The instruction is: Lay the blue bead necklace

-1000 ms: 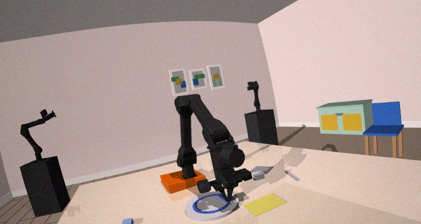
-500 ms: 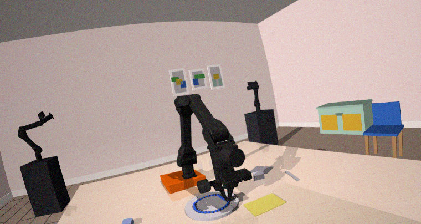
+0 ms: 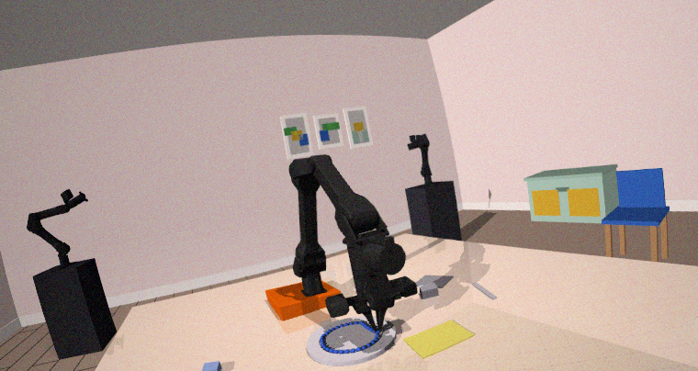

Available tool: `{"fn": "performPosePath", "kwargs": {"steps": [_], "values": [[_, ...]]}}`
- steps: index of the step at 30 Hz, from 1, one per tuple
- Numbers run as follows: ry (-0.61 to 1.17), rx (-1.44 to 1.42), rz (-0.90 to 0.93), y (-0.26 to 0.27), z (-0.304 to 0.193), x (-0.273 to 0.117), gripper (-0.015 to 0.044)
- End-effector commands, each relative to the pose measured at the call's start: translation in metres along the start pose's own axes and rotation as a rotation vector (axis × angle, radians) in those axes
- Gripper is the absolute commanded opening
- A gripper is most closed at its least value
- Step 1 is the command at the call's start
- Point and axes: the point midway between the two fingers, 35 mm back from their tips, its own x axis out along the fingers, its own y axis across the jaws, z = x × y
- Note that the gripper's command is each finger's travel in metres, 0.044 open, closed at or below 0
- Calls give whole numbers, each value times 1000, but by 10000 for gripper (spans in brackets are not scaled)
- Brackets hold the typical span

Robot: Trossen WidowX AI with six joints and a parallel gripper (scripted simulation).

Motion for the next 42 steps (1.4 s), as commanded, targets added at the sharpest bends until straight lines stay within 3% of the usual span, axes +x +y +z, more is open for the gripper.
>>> {"fn": "performPosePath", "kwargs": {"steps": [1,14,31,42], "values": [[-3,5,1,2,1,-2,0],[-3,5,1,2,1,9,0],[-4,-1,1,2,1,4,440],[-3,5,1,2,1,-2,440]]}}
